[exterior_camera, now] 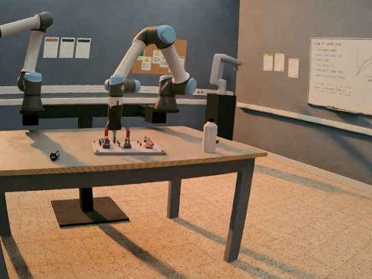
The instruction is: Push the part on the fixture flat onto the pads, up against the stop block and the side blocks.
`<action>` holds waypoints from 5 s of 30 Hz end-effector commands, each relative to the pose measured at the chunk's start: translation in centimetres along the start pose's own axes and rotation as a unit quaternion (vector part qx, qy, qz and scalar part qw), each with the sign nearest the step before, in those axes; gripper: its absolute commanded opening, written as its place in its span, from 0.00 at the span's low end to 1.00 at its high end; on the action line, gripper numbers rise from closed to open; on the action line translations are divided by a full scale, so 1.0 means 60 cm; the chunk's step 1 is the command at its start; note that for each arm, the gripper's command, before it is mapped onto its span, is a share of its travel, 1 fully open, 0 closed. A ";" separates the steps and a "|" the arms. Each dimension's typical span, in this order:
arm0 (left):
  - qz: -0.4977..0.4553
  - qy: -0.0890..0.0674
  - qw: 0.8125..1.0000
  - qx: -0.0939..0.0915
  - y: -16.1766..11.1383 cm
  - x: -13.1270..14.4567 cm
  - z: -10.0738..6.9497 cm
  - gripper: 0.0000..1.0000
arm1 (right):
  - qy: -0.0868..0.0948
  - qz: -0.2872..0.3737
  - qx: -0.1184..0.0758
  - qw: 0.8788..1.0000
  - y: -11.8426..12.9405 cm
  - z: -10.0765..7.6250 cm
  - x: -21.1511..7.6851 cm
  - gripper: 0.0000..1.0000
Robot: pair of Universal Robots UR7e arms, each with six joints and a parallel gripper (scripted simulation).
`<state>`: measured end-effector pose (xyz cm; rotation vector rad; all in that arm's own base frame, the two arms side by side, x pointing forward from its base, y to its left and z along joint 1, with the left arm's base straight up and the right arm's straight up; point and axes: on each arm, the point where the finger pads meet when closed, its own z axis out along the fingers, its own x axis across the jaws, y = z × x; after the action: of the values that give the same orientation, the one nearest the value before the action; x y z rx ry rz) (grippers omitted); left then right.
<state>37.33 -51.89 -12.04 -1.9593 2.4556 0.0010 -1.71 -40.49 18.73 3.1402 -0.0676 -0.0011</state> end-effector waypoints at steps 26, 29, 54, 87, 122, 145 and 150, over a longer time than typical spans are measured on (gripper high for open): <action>0.002 0.001 1.000 0.000 0.002 0.014 -0.001 0.00 | 0.000 0.001 0.000 1.000 -0.002 0.000 -0.001 1.00; 0.002 0.001 1.000 0.000 0.002 0.015 -0.001 0.00 | 0.000 0.001 0.000 1.000 -0.002 0.000 -0.001 1.00; 0.002 0.001 1.000 0.000 0.003 0.021 -0.001 0.00 | 0.000 0.001 0.000 1.000 -0.002 0.000 -0.001 1.00; 0.002 0.001 1.000 0.000 0.002 0.028 -0.001 0.00 | 0.000 0.001 0.000 1.000 -0.002 0.000 -0.001 1.00; 0.002 0.001 1.000 0.000 0.002 0.034 -0.001 0.00 | 0.000 0.001 0.000 1.000 -0.002 0.000 -0.001 1.00; 0.002 0.001 1.000 0.000 0.003 0.041 -0.001 0.00 | 0.000 0.001 0.000 1.000 -0.002 0.000 -0.001 1.00; 0.002 0.001 1.000 0.000 0.002 0.041 -0.002 0.00 | 0.000 0.001 0.000 1.000 -0.002 0.000 -0.001 1.00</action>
<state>36.76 -53.95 -12.02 -1.9572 2.4574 0.0008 -1.71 -40.49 18.73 3.1402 -0.0676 -0.0011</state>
